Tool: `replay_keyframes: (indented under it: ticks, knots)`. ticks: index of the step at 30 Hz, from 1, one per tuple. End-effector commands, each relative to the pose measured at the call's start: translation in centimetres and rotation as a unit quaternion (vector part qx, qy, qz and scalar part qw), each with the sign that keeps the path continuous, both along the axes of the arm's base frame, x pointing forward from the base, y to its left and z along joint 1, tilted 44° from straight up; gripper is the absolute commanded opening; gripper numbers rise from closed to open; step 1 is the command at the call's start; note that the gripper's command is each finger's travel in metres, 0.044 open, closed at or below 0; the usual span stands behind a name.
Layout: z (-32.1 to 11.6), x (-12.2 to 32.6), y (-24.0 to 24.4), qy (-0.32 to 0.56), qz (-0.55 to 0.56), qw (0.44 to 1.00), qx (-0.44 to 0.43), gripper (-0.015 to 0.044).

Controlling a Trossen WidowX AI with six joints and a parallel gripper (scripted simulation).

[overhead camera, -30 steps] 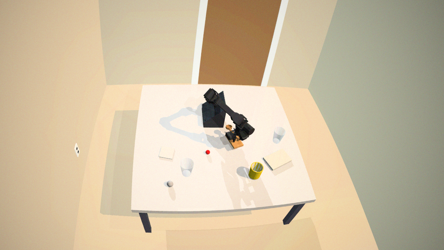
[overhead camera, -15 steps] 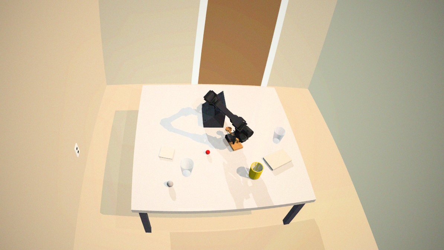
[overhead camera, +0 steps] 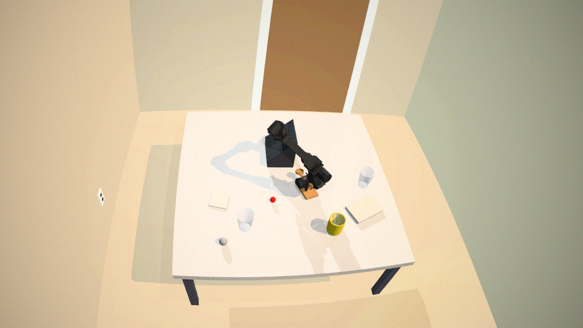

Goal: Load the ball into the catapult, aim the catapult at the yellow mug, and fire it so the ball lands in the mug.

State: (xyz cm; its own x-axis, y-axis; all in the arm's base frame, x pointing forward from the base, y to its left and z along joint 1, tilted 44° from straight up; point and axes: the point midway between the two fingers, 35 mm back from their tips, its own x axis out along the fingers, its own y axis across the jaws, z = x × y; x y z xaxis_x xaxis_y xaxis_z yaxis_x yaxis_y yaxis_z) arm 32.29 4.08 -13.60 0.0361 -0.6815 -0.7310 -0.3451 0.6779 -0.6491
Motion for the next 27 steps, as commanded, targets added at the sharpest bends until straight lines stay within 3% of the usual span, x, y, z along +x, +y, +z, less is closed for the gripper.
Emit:
replay_keyframes:
  ticks: [1,15,18,23,27]
  knots:
    - [0.1,0.0,0.1,0.0,0.0,1.0,0.0,0.0]
    - [0.1,0.0,0.1,0.0,0.0,1.0,0.0,0.0367]
    - [1.6,0.2,1.8,0.0,0.0,1.0,0.002,0.044]
    - [7.1,-0.3,6.9,0.001,0.001,1.0,0.003,0.044]
    - [7.4,-0.4,7.1,0.001,0.001,1.0,0.002,0.044]
